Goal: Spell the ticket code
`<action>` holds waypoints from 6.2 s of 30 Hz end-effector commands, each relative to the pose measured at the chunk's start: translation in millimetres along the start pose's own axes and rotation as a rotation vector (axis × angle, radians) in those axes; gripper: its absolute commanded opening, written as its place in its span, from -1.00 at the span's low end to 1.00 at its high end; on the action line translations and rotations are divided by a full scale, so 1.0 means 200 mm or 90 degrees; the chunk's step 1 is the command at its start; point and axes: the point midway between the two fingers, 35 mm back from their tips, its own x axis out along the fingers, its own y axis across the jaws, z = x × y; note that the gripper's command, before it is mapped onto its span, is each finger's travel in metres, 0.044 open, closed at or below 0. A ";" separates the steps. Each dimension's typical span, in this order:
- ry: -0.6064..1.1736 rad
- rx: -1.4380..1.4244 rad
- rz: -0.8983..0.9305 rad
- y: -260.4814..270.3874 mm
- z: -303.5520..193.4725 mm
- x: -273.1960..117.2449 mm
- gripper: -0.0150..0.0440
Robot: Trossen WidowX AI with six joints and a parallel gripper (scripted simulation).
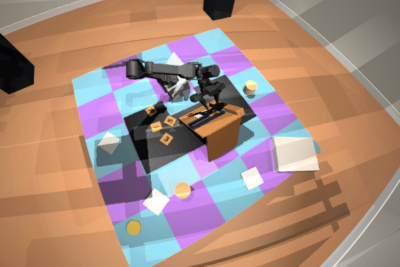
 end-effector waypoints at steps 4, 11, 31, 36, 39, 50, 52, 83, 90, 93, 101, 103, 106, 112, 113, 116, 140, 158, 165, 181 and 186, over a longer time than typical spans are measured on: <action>-0.003 0.007 -0.003 0.00 0.01 -0.01 0.51; -0.003 0.006 -0.003 -0.01 0.01 -0.02 0.51; -0.003 0.006 -0.003 -0.01 0.02 -0.03 0.51; -0.003 0.006 -0.003 -0.01 0.02 -0.03 0.51; -0.003 0.006 -0.003 -0.01 0.02 -0.03 0.51; -0.003 0.006 -0.003 -0.01 0.03 -0.03 0.51; -0.003 0.006 -0.003 -0.01 0.03 -0.03 0.51; 0.000 0.002 0.000 -0.01 0.03 -0.04 0.06; 0.000 0.002 0.000 -0.01 0.03 -0.04 -0.49; 0.000 0.002 0.000 -0.01 0.03 -0.04 -0.49; 0.014 -0.002 0.004 -0.01 0.04 -0.02 -0.49; 0.055 -0.006 0.011 0.00 0.06 0.00 -0.49; 0.127 -0.009 0.019 -0.01 0.10 0.03 -0.49; 0.285 -0.004 0.020 -0.08 0.14 0.07 -0.49; 0.312 -0.002 0.017 -0.10 0.15 0.07 -0.49; 0.398 0.005 0.006 -0.18 0.16 0.07 -0.49; 0.439 0.009 -0.003 -0.21 0.16 0.09 -0.49; 0.439 0.009 -0.003 -0.21 0.17 0.14 -0.49; 0.439 0.009 -0.003 -0.21 0.17 0.15 -0.49; 0.439 0.010 -0.003 -0.22 0.18 0.19 -0.49; 0.439 0.010 -0.003 -0.22 0.18 0.21 -0.49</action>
